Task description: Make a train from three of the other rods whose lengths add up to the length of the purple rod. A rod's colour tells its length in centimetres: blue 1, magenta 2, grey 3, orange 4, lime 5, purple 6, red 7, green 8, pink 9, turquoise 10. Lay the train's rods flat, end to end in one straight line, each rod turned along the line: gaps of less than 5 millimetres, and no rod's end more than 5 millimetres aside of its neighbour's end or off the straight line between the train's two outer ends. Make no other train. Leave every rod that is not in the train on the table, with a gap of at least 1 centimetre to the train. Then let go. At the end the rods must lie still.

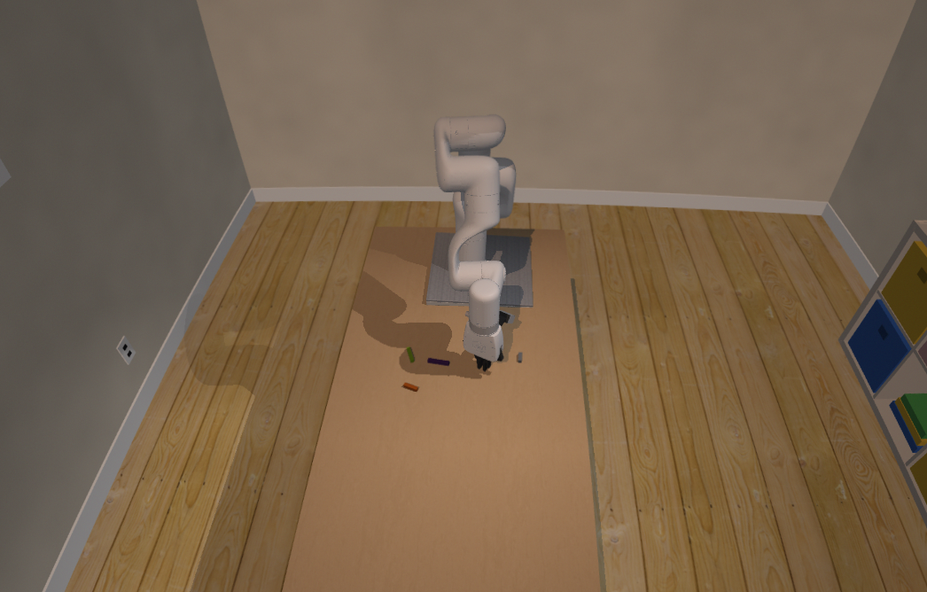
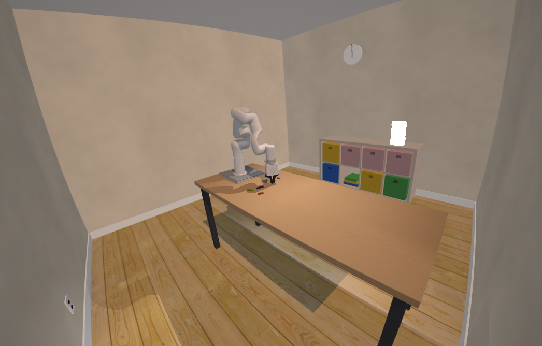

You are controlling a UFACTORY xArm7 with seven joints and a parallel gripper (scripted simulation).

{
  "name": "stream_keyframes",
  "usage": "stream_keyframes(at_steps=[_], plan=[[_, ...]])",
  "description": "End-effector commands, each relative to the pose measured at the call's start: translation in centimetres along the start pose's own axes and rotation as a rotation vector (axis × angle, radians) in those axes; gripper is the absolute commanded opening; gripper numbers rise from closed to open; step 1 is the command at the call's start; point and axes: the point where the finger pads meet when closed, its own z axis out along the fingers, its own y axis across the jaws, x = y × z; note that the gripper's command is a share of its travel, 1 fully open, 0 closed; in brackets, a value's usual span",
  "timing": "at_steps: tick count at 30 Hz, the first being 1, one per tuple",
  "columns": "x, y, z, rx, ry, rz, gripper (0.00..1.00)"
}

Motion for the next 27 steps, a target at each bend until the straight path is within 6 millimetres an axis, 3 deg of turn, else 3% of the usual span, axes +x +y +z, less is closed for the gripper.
stream_keyframes(at_steps=[1, 12, 27], plan=[[-0.13, 0.08, -0.11, -0.002, -0.003, 0.0, 0.04], [-0.13, 0.08, -0.11, -0.002, -0.003, 0.0, 0.04], [-0.13, 0.08, -0.11, -0.002, -0.003, 0.0, 0.24]])
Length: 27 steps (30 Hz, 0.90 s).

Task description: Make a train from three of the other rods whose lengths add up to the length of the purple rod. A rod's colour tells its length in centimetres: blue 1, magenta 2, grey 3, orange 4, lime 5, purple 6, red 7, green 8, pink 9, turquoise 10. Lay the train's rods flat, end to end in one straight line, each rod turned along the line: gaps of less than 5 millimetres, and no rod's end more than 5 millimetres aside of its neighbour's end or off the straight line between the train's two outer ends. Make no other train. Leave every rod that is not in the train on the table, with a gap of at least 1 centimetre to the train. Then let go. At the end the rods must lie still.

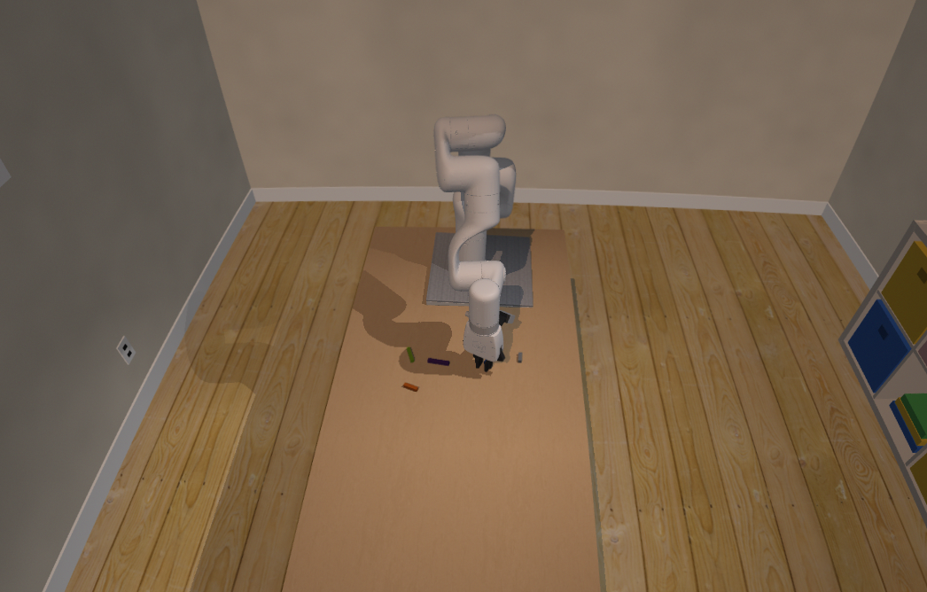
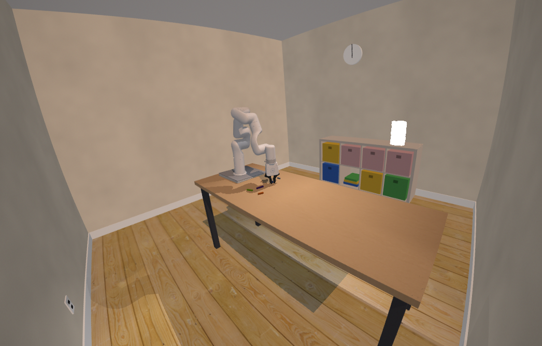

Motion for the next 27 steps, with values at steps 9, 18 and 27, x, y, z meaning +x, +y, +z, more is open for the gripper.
stream_keyframes(at_steps=[9, 18, 27], plan=[[-0.1, 0.1, -0.1, -0.002, -0.003, 0.0, 0.24], [-0.1, 0.1, -1.2, -0.002, -0.003, 0.0, 0.24], [-0.1, 0.1, -5.7, -0.002, -0.003, 0.0, 0.24]])
